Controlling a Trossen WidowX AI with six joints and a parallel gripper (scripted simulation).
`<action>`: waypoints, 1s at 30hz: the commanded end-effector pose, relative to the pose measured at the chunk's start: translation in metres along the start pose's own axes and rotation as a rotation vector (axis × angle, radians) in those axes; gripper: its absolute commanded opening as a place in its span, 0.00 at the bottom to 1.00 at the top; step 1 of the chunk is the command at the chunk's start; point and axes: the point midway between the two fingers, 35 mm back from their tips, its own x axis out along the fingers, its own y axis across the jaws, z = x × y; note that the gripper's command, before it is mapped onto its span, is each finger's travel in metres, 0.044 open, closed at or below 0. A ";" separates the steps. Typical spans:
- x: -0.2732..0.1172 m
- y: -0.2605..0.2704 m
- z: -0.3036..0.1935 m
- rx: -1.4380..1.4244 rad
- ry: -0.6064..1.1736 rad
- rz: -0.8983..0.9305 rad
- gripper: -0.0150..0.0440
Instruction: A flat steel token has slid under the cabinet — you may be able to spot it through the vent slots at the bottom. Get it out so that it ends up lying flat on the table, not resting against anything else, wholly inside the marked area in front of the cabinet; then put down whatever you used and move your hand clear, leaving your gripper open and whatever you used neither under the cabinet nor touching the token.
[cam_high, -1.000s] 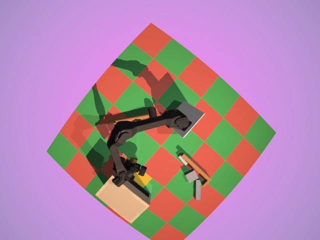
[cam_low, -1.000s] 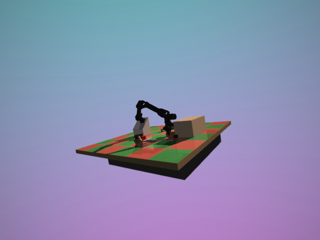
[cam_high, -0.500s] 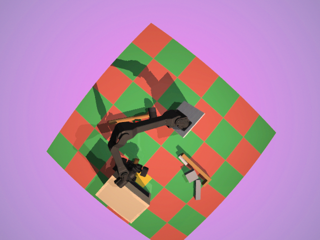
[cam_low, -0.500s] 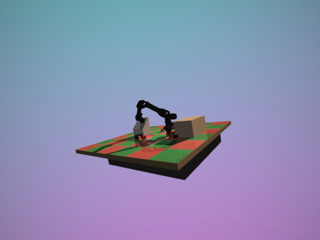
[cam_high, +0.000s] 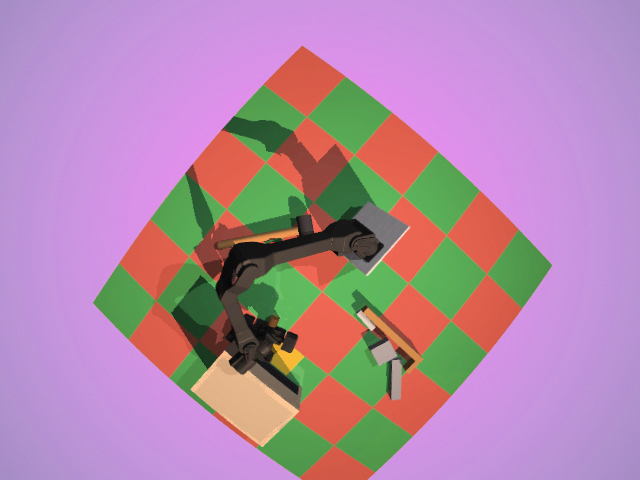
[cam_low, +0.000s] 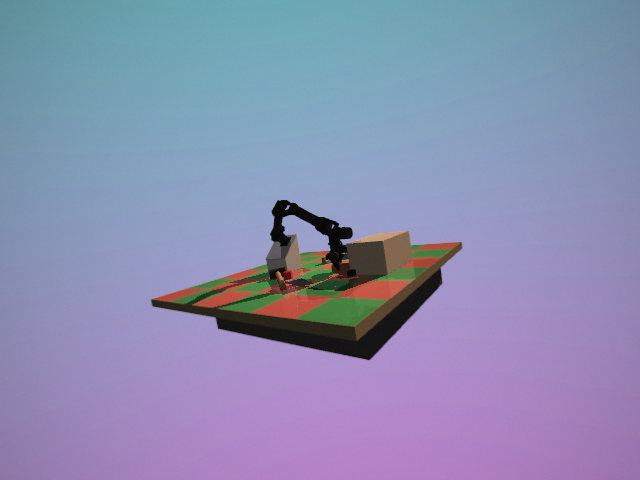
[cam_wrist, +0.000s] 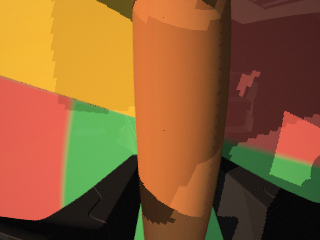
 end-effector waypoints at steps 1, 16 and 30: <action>0.001 0.002 -0.006 -0.007 0.003 0.008 0.25; 0.001 0.000 -0.021 -0.008 0.004 0.008 0.25; 0.001 -0.002 -0.034 -0.009 0.005 0.007 0.25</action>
